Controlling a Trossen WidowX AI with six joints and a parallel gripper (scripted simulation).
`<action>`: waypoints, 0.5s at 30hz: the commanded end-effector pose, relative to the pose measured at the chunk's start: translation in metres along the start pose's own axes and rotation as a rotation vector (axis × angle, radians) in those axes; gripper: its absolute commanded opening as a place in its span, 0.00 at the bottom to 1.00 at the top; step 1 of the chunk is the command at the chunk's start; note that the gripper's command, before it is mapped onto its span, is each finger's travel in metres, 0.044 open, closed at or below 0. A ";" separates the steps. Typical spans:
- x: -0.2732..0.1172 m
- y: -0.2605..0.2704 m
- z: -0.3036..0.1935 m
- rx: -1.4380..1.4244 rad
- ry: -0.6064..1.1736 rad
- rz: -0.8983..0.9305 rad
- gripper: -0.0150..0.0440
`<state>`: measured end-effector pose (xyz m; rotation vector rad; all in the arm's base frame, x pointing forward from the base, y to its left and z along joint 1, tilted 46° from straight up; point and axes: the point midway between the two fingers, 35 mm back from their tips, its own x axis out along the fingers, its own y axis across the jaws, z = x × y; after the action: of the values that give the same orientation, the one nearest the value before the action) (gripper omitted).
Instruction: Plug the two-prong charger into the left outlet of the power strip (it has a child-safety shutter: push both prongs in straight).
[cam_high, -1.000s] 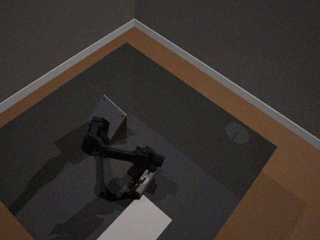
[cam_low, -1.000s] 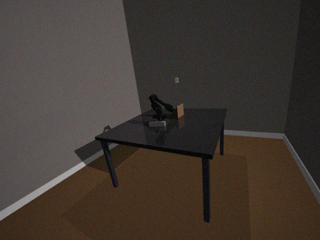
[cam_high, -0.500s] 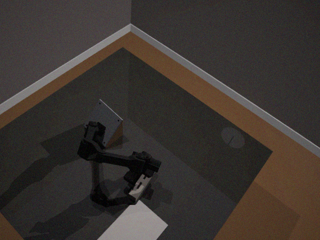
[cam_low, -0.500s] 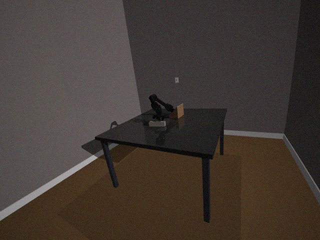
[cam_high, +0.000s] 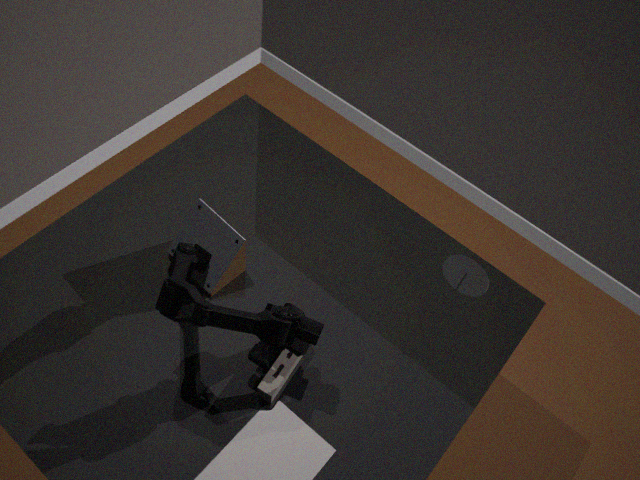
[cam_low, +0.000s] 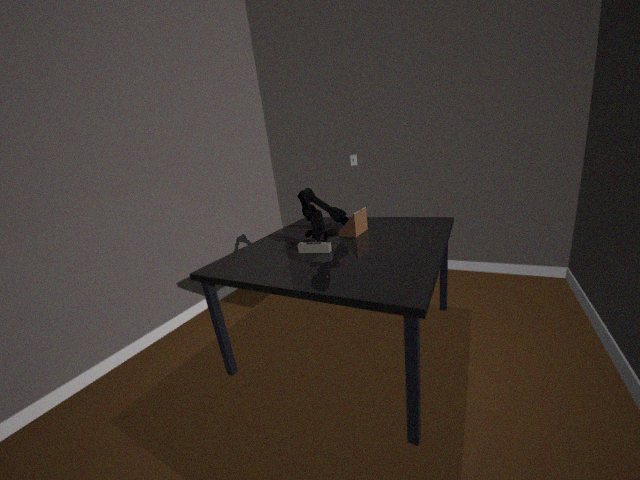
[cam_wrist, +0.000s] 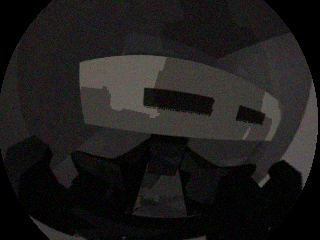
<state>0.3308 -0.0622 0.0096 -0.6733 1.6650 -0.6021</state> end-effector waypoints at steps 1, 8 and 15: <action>-0.001 -0.001 0.003 -0.002 -0.006 -0.002 0.25; -0.001 -0.001 0.003 -0.002 -0.006 -0.002 0.25; -0.002 -0.001 0.006 -0.002 -0.006 -0.002 0.25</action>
<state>0.3316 -0.0625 0.0097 -0.6770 1.6711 -0.6021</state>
